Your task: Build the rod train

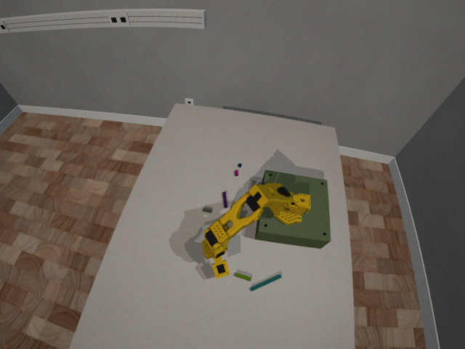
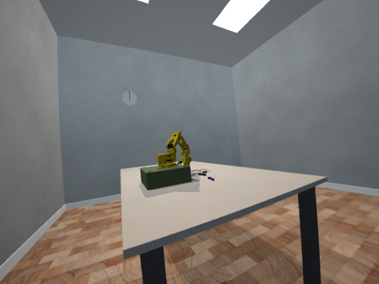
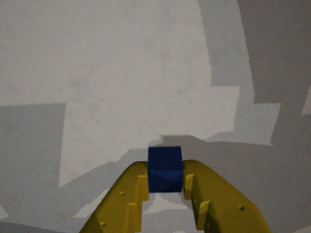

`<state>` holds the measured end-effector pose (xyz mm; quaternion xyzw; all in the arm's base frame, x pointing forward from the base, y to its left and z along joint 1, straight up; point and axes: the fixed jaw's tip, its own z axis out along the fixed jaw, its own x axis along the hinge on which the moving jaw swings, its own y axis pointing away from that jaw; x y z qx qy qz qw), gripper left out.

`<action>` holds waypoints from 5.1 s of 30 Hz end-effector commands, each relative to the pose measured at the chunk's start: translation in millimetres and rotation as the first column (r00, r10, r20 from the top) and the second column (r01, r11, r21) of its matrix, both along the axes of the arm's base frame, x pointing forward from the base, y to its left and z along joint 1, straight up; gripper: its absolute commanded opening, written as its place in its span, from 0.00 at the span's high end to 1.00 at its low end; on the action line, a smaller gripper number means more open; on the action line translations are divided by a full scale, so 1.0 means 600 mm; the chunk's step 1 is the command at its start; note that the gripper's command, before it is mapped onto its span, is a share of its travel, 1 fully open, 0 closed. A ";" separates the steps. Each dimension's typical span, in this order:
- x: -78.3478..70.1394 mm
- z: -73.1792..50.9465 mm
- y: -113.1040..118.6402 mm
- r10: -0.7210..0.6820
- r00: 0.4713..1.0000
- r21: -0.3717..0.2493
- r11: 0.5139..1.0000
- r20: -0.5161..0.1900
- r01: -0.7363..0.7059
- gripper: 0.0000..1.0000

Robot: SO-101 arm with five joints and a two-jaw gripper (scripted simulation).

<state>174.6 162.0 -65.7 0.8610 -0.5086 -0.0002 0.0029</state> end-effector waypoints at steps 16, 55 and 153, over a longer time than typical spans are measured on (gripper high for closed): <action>0.003 -0.013 -0.001 0.002 1.000 0.003 1.000 0.001 -0.002 1.00; 0.004 -0.014 0.000 0.002 1.000 0.006 1.000 0.004 -0.002 0.94; -0.007 0.023 -0.006 0.002 1.000 0.006 1.000 0.004 -0.002 0.83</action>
